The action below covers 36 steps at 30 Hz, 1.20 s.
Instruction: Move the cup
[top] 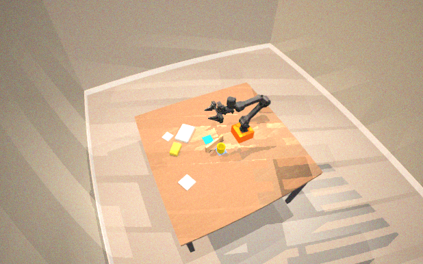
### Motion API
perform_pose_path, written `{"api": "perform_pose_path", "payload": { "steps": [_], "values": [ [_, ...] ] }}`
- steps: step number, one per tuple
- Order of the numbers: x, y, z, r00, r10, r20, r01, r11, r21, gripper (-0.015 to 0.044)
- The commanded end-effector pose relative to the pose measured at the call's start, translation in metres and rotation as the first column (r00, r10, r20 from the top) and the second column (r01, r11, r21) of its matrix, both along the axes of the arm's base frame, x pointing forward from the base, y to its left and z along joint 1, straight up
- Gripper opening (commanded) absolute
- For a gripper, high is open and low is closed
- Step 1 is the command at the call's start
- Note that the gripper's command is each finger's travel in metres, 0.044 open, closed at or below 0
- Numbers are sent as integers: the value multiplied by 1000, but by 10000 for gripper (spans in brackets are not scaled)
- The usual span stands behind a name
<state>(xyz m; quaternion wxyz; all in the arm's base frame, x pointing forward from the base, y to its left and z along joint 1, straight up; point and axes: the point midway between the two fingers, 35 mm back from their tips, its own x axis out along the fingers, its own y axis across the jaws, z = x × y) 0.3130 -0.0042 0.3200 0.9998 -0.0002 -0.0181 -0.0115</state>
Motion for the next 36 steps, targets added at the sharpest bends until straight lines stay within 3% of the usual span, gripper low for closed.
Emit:
{"api": "perform_pose_path", "payload": {
  "steps": [1,5,9,12,18,26,36],
  "values": [
    [1,1,-3,1000,4,-13,-4,1000,16,374],
    [17,23,-64,959,79,-272,14,947,321,269],
    [14,45,-132,824,138,-550,236,799,554,166],
    [4,56,-168,711,155,-686,420,689,591,166],
    [-29,71,-222,456,148,-878,754,460,469,166],
    [-91,84,-267,67,59,-996,992,101,72,166],
    [-92,87,-269,41,50,-998,996,74,45,166]
  ]
}}
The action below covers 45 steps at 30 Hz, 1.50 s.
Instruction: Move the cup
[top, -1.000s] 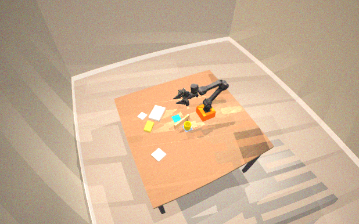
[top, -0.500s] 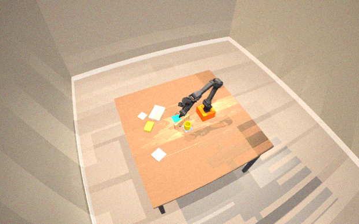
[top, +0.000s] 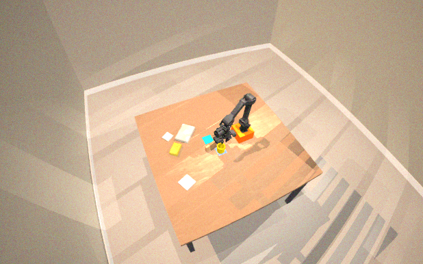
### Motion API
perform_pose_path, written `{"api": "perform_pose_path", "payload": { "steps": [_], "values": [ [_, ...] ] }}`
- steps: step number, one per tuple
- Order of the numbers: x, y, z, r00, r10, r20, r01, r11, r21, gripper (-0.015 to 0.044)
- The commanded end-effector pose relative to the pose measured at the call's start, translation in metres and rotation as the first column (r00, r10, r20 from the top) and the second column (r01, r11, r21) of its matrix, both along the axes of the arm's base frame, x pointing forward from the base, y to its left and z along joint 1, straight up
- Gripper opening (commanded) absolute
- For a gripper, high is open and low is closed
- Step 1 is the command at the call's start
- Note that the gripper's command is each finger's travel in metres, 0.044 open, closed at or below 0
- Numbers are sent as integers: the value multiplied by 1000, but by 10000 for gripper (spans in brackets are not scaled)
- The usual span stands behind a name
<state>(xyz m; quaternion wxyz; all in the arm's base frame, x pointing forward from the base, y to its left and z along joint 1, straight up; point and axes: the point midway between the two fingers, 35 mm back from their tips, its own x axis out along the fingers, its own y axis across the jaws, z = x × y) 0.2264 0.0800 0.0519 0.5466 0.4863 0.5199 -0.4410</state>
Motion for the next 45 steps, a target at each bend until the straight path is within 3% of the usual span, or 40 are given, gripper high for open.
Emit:
{"api": "perform_pose_path", "payload": {
  "steps": [1,45],
  "values": [
    [-6,3,-1,997,-64,-51,63,998,-10,166],
    [-4,4,-64,997,-64,-51,63,998,-11,166]
  ]
}}
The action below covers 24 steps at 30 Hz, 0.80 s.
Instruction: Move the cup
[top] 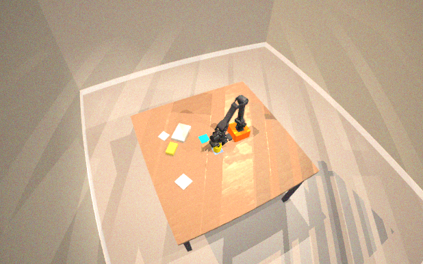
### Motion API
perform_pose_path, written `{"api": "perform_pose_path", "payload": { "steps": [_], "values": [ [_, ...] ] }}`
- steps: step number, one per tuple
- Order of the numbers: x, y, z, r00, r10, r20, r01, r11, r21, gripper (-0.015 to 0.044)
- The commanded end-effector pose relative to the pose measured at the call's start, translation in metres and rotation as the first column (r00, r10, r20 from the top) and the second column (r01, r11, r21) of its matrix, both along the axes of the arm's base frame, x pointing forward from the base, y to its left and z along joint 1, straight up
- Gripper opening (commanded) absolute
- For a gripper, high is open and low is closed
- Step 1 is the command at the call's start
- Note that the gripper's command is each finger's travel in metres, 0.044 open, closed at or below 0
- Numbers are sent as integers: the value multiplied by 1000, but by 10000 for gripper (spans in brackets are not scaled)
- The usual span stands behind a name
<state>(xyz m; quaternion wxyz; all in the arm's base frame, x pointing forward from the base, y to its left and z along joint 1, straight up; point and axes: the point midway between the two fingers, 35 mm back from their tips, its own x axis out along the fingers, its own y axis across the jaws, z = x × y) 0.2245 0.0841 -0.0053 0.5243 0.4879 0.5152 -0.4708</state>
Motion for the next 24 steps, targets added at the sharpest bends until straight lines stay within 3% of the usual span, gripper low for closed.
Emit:
{"api": "perform_pose_path", "payload": {
  "steps": [1,7,24],
  "values": [
    [-2,0,-8,1000,-5,-6,5,1000,3,166],
    [-2,0,-9,1000,-5,-6,5,1000,3,166],
    [-1,0,-7,1000,0,-4,0,1000,-1,53]
  ]
}}
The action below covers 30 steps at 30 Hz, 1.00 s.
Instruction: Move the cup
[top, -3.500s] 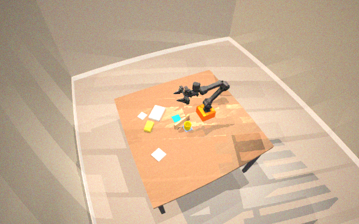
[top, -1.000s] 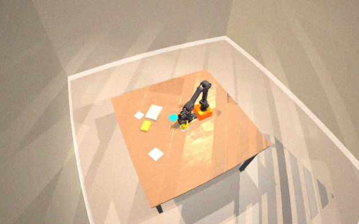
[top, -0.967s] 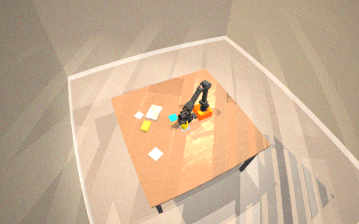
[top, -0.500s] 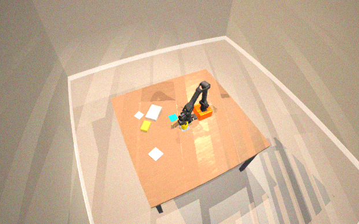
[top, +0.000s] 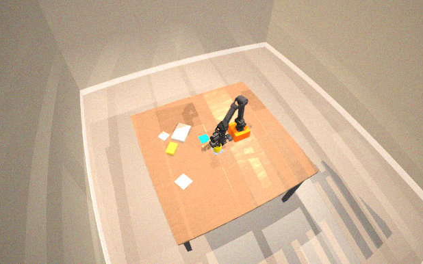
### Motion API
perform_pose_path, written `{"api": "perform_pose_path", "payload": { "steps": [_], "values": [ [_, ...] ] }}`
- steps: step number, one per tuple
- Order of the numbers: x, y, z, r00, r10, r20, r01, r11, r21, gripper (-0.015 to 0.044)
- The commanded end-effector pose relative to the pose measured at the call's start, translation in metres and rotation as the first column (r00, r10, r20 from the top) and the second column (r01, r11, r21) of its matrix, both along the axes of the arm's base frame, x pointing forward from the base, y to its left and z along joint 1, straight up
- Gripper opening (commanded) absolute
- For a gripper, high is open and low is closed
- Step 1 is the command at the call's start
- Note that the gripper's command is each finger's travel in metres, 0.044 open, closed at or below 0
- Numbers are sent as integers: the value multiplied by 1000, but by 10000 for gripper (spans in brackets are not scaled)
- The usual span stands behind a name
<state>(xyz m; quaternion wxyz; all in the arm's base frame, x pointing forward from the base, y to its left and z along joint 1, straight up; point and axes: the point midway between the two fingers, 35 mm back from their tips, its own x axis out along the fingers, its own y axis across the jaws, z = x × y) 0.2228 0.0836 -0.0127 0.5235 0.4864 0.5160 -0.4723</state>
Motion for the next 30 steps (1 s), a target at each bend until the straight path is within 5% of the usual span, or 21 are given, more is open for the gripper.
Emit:
{"api": "perform_pose_path", "payload": {
  "steps": [1,7,30],
  "values": [
    [0,0,0,1000,0,1,0,1000,0,47],
    [0,0,0,1000,0,1,0,1000,0,0],
    [0,-1,80,1000,-5,0,5,1000,4,0]
  ]
}}
